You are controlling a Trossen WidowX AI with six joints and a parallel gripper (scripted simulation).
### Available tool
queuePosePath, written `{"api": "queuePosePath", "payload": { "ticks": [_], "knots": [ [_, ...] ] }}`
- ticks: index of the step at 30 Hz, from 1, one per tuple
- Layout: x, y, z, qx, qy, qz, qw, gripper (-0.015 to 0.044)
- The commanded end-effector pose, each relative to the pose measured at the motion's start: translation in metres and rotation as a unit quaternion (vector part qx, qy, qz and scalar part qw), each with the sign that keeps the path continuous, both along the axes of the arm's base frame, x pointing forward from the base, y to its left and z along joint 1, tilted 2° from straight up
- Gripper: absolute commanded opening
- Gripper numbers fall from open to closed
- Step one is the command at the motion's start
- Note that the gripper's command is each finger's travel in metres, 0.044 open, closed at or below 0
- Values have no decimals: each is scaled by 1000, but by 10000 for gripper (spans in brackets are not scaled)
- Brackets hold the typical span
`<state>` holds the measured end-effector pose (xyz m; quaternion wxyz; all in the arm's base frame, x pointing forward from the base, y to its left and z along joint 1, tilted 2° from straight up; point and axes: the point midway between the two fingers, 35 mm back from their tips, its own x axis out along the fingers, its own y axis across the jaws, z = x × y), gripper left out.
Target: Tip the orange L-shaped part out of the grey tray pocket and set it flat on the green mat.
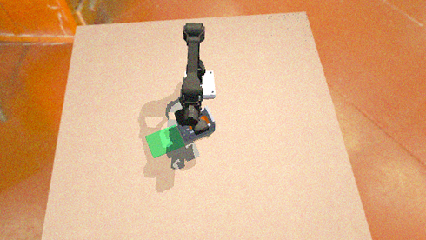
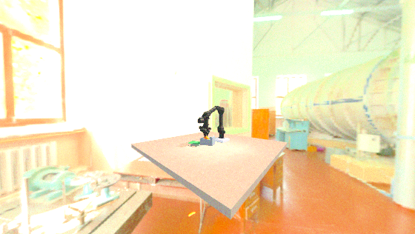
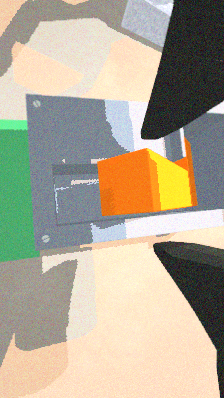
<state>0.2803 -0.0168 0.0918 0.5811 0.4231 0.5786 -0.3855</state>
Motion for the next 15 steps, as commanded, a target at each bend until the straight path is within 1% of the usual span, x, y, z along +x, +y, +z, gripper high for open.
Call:
{"api": "queuePosePath", "payload": {
  "ticks": [1,10,15],
  "knots": [
    [-2,0,-9,0,5,-1,1000,280],
    [-2,1,-18,0,5,-1,1000,280],
    [-1,1,-14,0,2,0,1000,149]
  ]
}}
